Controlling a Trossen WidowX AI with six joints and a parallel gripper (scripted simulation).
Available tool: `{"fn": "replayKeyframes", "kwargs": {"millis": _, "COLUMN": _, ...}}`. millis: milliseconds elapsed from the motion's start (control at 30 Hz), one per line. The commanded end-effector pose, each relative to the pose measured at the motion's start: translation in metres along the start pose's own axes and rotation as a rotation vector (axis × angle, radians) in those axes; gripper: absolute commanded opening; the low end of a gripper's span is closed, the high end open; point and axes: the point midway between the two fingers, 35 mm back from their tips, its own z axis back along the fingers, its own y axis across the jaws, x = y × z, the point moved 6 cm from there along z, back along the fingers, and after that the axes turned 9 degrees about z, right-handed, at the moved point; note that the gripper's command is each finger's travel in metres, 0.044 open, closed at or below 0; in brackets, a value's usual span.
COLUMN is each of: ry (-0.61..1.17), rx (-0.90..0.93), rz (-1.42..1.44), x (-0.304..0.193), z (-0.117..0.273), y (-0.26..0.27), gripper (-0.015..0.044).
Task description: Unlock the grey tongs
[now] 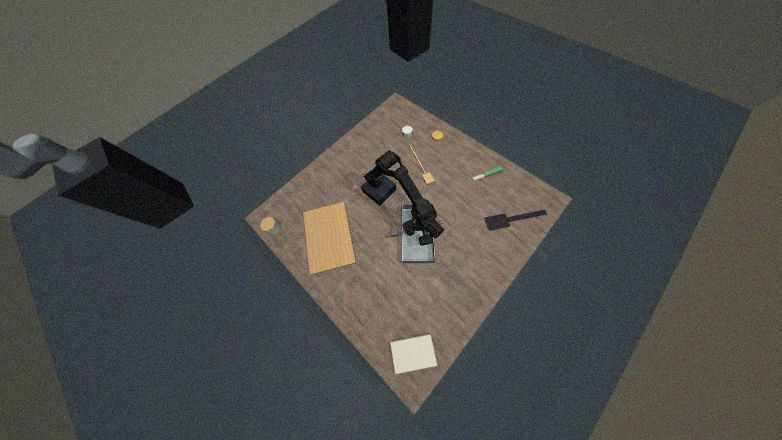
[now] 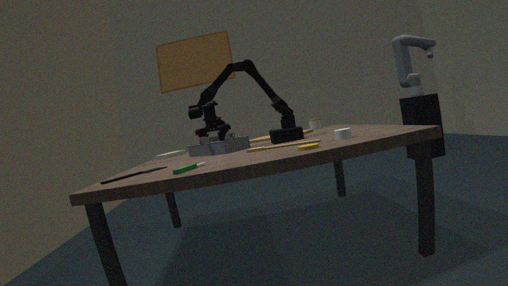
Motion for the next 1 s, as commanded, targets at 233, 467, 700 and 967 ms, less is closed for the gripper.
{"fn": "replayKeyframes", "kwargs": {"millis": 233, "ry": 0.0, "rx": 0.001, "rz": 0.0, "x": 0.0, "z": 0.0003, "y": 0.0001, "gripper": 0.0204}}
{"fn": "replayKeyframes", "kwargs": {"millis": 467, "ry": 0.0, "rx": 0.001, "rz": 0.0, "x": 0.0, "z": 0.0003, "y": 0.0001, "gripper": 0.0118}}
{"fn": "replayKeyframes", "kwargs": {"millis": 700, "ry": 0.0, "rx": 0.001, "rz": 0.0, "x": 0.0, "z": 0.0003, "y": 0.0001, "gripper": 0.0071}}
{"fn": "replayKeyframes", "kwargs": {"millis": 967, "ry": 0.0, "rx": 0.001, "rz": 0.0, "x": 0.0, "z": 0.0003, "y": 0.0001, "gripper": -0.0021}}
